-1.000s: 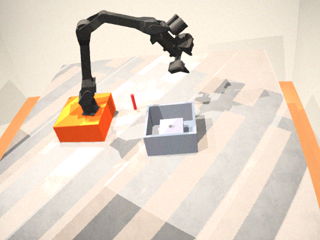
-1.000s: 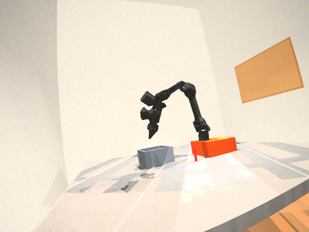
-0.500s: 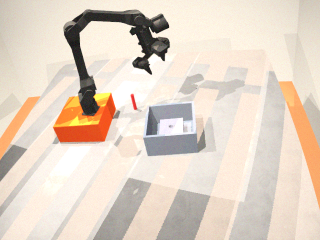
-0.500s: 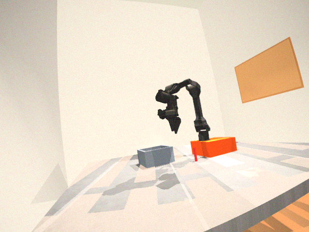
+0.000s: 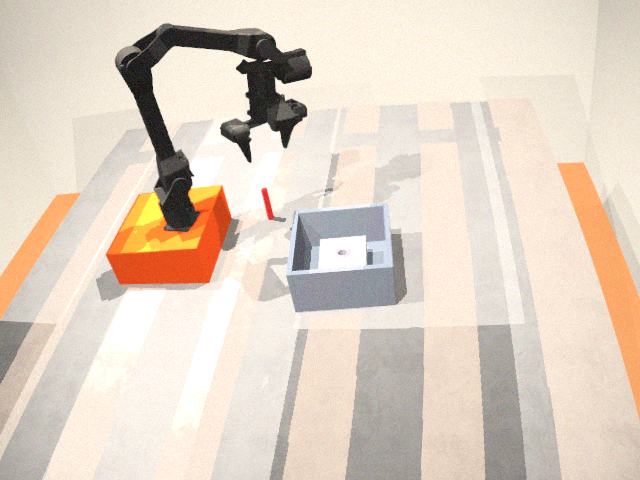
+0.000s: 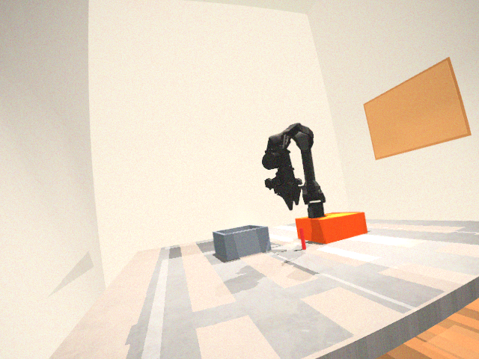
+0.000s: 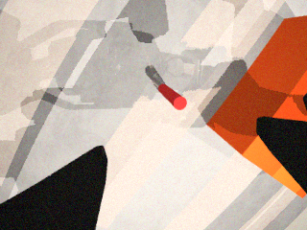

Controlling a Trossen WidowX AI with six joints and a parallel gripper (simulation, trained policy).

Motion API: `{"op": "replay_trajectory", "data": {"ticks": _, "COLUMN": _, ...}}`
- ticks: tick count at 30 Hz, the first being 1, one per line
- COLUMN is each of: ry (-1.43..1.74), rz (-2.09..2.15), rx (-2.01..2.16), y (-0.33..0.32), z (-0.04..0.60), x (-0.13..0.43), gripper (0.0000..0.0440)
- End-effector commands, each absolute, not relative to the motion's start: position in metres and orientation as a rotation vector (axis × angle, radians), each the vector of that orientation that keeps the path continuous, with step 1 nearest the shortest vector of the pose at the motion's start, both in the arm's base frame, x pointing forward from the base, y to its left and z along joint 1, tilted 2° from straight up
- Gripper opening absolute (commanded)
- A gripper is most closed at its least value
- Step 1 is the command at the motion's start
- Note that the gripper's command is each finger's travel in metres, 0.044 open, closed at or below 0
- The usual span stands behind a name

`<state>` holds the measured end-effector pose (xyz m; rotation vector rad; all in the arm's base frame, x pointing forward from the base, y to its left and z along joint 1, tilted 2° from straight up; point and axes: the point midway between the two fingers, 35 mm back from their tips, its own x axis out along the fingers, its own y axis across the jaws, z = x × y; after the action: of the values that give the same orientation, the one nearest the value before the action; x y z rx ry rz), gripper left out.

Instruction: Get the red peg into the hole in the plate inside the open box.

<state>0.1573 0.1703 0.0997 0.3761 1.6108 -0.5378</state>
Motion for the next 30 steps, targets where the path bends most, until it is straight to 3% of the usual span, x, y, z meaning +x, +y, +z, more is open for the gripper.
{"op": "replay_trajectory", "data": {"ticks": 1, "ry": 1.618, "rz": -0.596, "rx": 0.352, "y": 0.162, "z": 0.091, "x": 0.147, "gripper": 0.0440}}
{"op": "replay_trajectory", "data": {"ticks": 30, "ry": 1.567, "rz": -0.625, "rx": 0.342, "y": 0.148, "z": -0.023, "x": 0.134, "gripper": 0.0440}}
